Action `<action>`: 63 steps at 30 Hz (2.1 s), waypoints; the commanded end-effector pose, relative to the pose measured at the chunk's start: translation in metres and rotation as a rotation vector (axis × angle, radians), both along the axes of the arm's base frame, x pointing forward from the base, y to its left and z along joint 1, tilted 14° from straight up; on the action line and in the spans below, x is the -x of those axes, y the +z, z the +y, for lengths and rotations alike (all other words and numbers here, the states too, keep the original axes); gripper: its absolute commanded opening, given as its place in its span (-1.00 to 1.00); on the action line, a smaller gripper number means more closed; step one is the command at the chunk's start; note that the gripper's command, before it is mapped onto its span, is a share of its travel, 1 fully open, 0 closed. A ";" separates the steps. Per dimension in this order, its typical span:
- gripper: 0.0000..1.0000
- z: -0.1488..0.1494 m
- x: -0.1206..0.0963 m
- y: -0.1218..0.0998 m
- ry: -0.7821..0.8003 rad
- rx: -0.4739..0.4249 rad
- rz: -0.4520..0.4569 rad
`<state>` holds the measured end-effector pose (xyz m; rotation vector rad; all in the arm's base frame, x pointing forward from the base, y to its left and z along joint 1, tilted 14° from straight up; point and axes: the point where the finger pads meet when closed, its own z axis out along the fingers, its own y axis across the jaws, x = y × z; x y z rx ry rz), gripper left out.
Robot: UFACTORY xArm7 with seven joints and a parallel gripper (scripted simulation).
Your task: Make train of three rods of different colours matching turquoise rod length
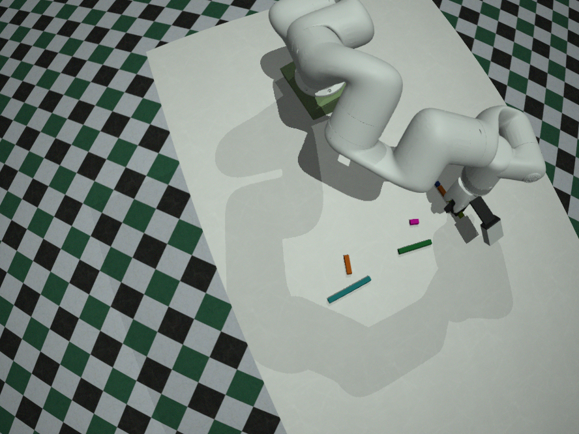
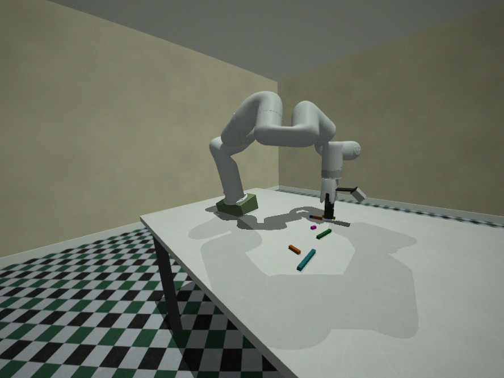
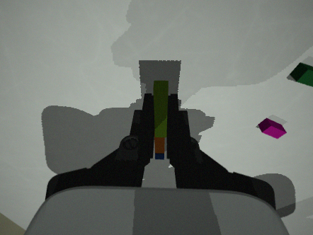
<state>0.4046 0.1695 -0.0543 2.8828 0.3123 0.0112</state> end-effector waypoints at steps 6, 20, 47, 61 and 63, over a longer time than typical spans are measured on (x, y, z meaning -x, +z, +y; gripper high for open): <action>-0.92 0.002 -0.001 0.001 0.001 -0.002 -0.003; -0.92 0.003 -0.001 0.001 0.001 -0.002 -0.003; -0.92 0.001 -0.001 -0.007 0.001 -0.002 -0.003; -0.92 0.000 -0.001 -0.011 0.001 -0.002 -0.003; -0.92 0.000 -0.001 -0.011 0.001 -0.002 -0.003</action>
